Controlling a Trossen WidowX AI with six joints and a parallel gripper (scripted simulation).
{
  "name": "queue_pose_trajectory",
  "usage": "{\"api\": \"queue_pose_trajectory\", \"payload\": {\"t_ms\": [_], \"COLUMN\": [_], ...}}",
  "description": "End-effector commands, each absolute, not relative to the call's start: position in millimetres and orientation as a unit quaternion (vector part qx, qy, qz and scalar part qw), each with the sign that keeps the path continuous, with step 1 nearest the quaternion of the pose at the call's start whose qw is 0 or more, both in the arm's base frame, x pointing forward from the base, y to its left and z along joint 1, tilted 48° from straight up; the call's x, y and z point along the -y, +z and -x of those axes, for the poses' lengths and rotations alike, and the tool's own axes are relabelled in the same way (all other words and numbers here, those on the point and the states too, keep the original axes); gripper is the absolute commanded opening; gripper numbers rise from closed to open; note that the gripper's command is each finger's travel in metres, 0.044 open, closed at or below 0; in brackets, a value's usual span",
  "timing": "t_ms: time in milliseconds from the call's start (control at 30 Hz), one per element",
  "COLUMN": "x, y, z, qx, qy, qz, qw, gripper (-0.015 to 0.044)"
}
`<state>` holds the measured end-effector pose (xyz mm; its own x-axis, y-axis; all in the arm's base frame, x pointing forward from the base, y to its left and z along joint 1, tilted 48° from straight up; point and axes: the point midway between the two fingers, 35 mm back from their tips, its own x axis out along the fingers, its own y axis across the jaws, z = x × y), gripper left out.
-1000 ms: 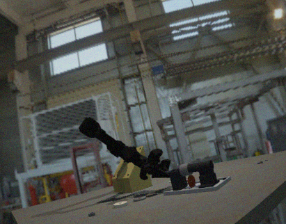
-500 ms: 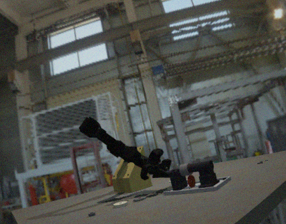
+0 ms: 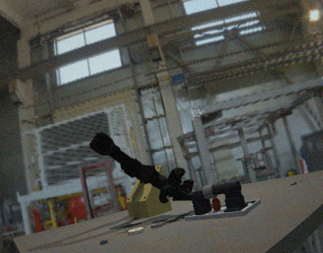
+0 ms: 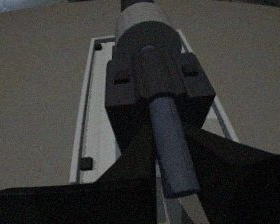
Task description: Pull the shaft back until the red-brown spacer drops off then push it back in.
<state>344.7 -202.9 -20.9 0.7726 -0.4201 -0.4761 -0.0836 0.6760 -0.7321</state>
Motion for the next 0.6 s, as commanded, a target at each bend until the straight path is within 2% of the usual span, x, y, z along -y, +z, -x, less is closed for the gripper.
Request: {"api": "queue_pose_trajectory", "payload": {"t_ms": [0,133,567], "x": [203.1,203.1,202.1], "y": [-19.9,-19.9,-19.8], "z": [-348.9,-349.0,-343.3], "qx": [-0.320,-0.320,-0.323], "qy": [-0.099,-0.099,-0.098], "qz": [0.390,0.390,0.390], "qw": [0.858,0.858,0.857], "gripper": [0.0000,0.0000,0.0341]}}
